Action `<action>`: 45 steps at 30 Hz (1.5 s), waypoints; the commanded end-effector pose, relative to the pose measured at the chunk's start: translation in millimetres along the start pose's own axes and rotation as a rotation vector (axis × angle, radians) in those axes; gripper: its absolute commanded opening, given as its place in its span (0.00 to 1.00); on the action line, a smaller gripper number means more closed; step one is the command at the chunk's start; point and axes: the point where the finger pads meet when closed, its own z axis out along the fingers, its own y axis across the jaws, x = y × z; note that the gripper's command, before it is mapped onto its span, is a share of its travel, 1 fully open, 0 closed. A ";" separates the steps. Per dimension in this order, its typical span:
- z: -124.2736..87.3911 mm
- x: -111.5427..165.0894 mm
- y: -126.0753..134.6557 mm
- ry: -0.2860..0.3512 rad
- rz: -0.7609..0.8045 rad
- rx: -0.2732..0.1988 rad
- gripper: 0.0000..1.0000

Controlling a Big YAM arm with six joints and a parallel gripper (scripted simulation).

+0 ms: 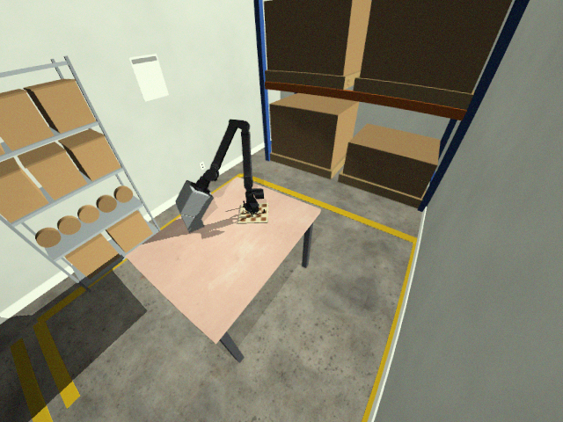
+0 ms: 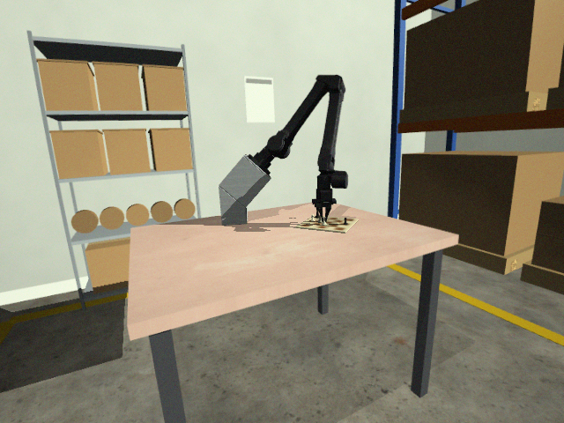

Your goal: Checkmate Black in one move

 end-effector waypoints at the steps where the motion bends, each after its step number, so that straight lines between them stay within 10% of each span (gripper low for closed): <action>1: 3.0 5.3 6.4 0.007 -0.007 -0.007 0.00; 24: 0.3 5.9 7.9 0.007 -0.010 -0.009 0.00; 45: -106.0 -6.3 16.0 -0.017 -0.020 -0.027 0.00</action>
